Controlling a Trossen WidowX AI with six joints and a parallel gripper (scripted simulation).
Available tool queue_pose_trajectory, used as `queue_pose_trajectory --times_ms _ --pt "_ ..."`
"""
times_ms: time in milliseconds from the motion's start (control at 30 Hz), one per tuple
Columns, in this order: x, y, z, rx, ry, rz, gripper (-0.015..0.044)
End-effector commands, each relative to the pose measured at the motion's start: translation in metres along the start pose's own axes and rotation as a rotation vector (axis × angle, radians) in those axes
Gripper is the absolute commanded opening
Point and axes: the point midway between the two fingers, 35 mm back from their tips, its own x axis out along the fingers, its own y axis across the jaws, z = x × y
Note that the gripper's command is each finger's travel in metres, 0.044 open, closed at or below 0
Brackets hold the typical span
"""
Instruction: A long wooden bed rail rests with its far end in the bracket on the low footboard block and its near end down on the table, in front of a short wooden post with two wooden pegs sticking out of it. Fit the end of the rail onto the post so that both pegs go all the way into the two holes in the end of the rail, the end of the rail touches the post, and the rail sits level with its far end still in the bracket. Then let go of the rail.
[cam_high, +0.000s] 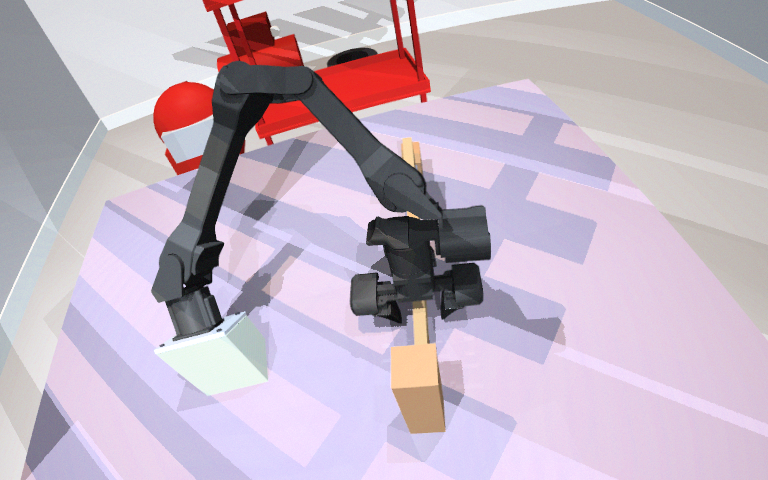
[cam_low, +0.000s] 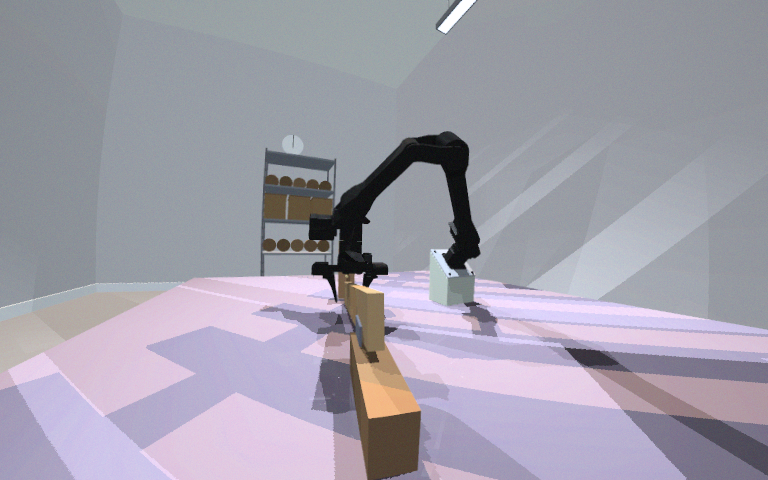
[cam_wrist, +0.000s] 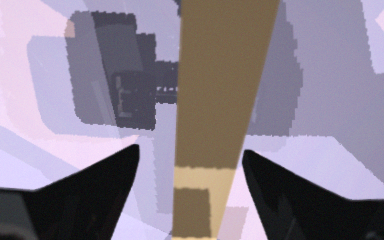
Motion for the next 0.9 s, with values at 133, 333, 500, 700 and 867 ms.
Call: queue_pose_trajectory --times_ms 133,333,500,700,867 --pt "0.0005 -0.0001 0.0003 0.002 -0.003 -0.001 0.0125" --pt "0.0005 -0.0001 0.0003 0.002 -0.003 -0.001 0.0046" --pt "0.0005 -0.0001 0.0003 0.002 -0.003 -0.001 0.0" --pt "0.0005 -0.0001 0.0003 0.002 -0.003 -0.001 0.0" --pt "0.0001 -0.0001 0.0001 0.002 -0.003 -0.001 0.0"
